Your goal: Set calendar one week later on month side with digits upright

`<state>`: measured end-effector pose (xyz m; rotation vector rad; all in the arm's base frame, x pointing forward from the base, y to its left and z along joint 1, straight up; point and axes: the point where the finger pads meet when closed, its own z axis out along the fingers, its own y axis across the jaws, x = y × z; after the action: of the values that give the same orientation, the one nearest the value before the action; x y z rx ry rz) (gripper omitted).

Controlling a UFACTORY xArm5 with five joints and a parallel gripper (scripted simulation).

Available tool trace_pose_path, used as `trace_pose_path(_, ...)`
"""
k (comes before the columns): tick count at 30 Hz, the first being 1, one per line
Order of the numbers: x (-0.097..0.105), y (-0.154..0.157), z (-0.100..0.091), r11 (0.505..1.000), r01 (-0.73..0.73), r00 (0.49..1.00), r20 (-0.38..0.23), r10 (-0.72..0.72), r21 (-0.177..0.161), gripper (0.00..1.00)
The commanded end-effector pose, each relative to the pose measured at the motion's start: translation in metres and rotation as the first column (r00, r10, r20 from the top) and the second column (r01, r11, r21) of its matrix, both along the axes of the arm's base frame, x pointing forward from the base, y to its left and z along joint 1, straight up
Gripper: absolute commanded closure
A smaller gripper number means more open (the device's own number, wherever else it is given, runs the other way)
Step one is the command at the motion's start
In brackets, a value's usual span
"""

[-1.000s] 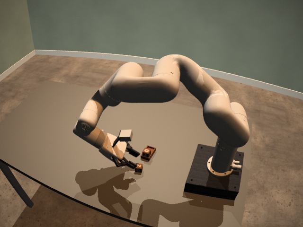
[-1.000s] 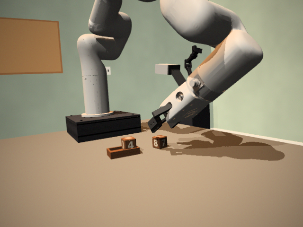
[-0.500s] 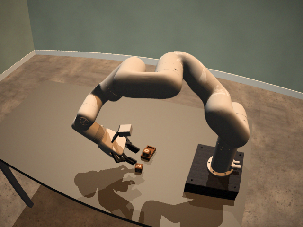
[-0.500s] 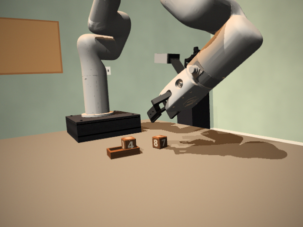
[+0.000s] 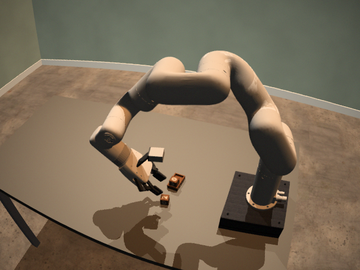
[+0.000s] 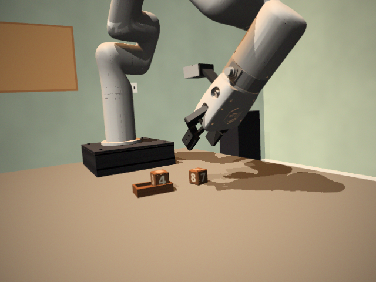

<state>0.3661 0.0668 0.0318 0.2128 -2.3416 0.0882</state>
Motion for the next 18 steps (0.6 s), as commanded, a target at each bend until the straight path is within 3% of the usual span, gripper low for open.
trace_pose_path(1, 0.0003, 0.0, 0.0015, 1.0, 0.0, 0.997, 0.072, -0.001, 0.013, 0.31)
trace_pose_path(7, 0.0002, 0.0, 0.0016, 1.0, -0.001, 0.996, 0.086, -0.001, 0.016, 0.31)
trace_pose_path(15, -0.0034, -0.0007, 0.0042, 0.999, -0.007, 0.961, 0.276, -0.007, 0.05, 0.31)
trace_pose_path(18, -0.0041, -0.0009, 0.0047, 0.998, -0.008, 0.953, 0.303, -0.009, 0.055, 0.31)
